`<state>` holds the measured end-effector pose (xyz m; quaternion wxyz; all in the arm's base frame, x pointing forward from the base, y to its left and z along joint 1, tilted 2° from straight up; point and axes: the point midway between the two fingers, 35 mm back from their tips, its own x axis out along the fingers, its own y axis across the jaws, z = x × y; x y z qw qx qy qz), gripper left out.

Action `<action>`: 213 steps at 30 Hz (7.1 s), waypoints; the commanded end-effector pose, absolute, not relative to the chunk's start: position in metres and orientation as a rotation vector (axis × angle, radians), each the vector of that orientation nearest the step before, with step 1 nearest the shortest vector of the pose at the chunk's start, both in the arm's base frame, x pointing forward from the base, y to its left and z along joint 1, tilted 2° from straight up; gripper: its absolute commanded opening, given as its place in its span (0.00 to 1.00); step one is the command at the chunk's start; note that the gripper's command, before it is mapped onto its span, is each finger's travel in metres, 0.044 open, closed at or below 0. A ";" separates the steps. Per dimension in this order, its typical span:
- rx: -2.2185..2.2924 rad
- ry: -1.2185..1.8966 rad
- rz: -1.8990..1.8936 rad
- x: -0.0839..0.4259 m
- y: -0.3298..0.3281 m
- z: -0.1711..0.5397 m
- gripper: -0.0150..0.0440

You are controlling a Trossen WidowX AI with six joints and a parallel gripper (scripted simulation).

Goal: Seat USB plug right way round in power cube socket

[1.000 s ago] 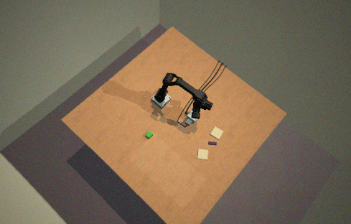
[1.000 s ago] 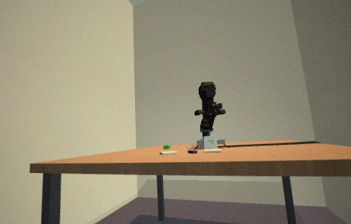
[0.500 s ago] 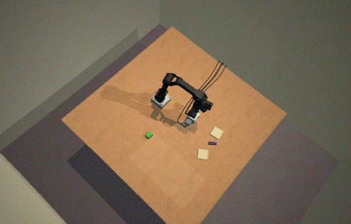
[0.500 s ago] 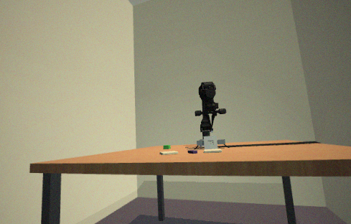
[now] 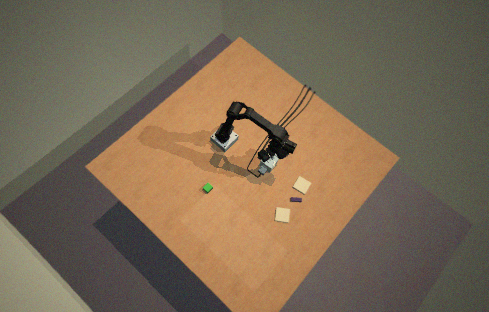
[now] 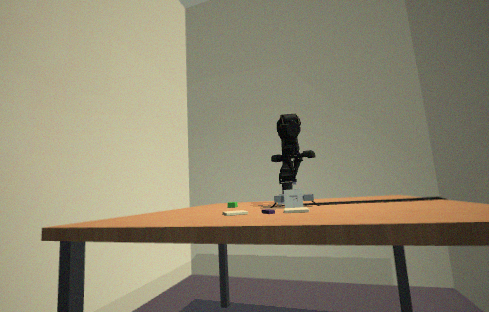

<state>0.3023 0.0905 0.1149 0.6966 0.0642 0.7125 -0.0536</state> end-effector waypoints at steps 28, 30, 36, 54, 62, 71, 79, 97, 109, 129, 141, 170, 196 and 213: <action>0.759 1.464 -0.752 0.302 0.090 0.115 0.25; 0.798 1.449 -0.793 0.302 0.090 0.115 0.25; 0.917 1.399 -0.915 0.302 0.090 0.115 0.25; 1.122 1.292 -1.126 0.302 0.090 0.115 0.25; 1.121 1.294 -1.122 0.302 0.091 0.115 0.25; 1.126 1.299 -1.118 0.302 0.091 0.114 0.25; 1.130 1.303 -1.116 0.302 0.092 0.113 0.25; 1.140 1.313 -1.110 0.302 0.092 0.111 0.25; 1.146 1.320 -1.106 0.302 0.093 0.109 0.25; 1.157 1.330 -1.099 0.302 0.094 0.107 0.25; 1.164 1.337 -1.095 0.302 0.095 0.106 0.25; 1.180 1.352 -1.085 0.302 0.096 0.102 0.25; 1.181 1.354 -1.084 0.302 0.097 0.099 0.25; 1.181 1.354 -1.084 0.302 0.097 0.097 0.25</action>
